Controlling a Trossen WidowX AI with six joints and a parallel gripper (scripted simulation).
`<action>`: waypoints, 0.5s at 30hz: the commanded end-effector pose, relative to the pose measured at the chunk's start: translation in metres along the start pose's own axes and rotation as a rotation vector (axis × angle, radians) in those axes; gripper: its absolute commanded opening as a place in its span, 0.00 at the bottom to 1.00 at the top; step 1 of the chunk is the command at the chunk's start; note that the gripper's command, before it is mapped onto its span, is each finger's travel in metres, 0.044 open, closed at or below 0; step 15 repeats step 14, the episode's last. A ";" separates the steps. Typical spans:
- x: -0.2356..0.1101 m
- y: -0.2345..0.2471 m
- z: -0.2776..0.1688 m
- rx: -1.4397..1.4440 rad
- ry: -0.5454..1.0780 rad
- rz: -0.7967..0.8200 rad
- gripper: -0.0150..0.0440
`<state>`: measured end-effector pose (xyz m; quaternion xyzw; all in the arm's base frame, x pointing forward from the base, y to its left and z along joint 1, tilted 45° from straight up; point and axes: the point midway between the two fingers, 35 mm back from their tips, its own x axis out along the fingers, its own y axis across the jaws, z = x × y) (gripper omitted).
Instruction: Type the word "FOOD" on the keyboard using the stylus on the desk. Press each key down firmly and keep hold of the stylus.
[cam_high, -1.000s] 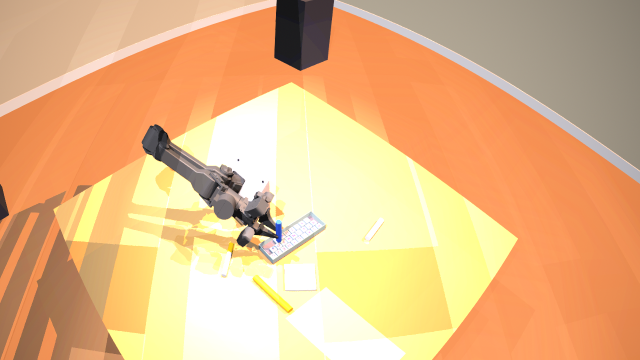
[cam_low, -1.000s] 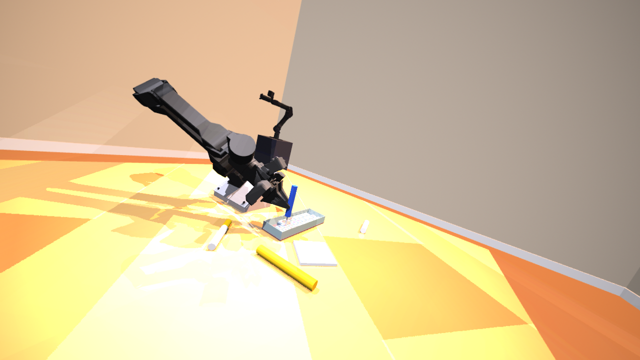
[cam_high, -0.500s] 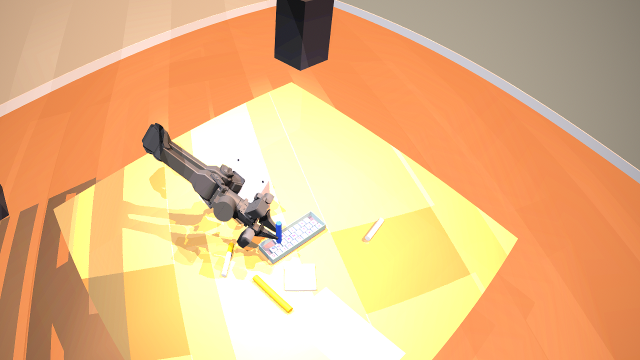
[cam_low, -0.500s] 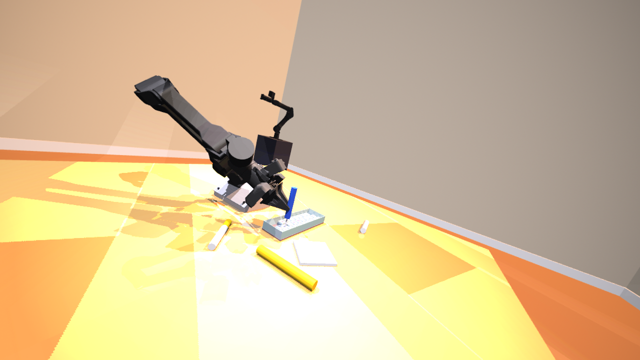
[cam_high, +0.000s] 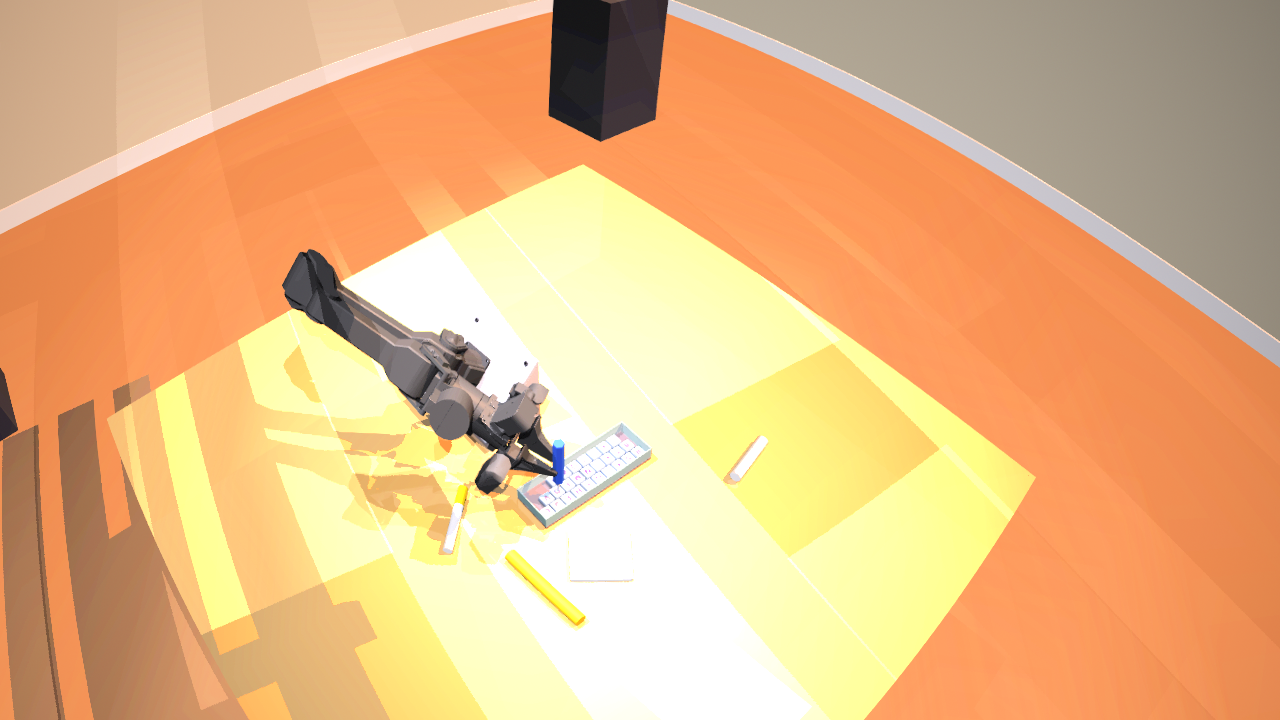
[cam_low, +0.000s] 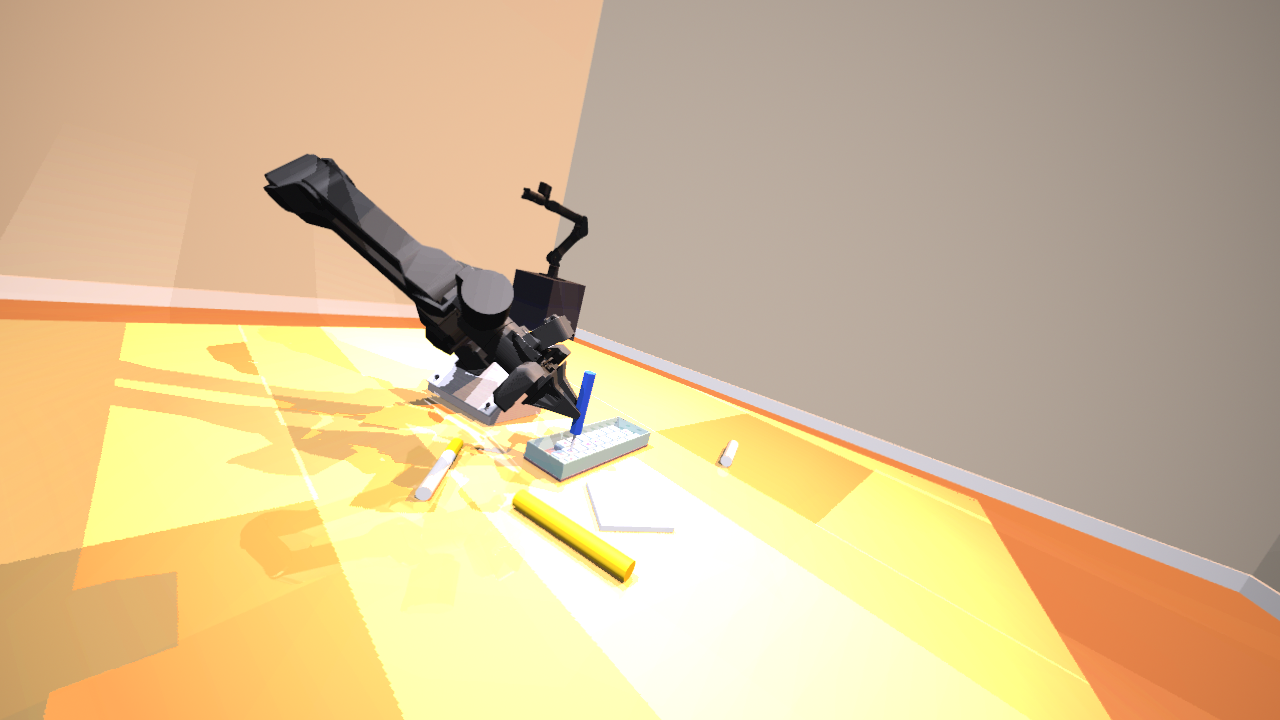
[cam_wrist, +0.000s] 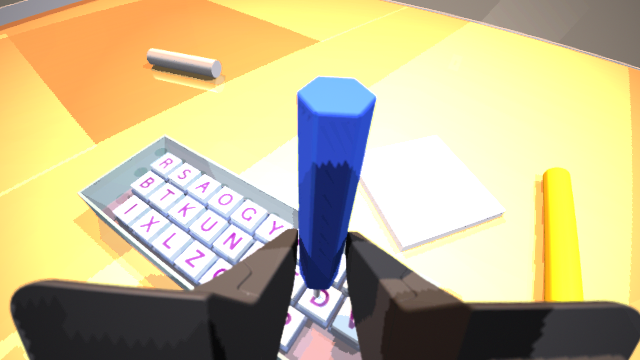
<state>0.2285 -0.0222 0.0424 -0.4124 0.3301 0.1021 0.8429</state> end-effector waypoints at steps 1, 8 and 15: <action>-0.005 -0.002 0.012 0.003 -0.009 -0.003 0.39; -0.016 -0.002 0.028 0.003 -0.011 -0.005 0.39; -0.019 -0.001 0.031 0.003 -0.012 -0.006 0.39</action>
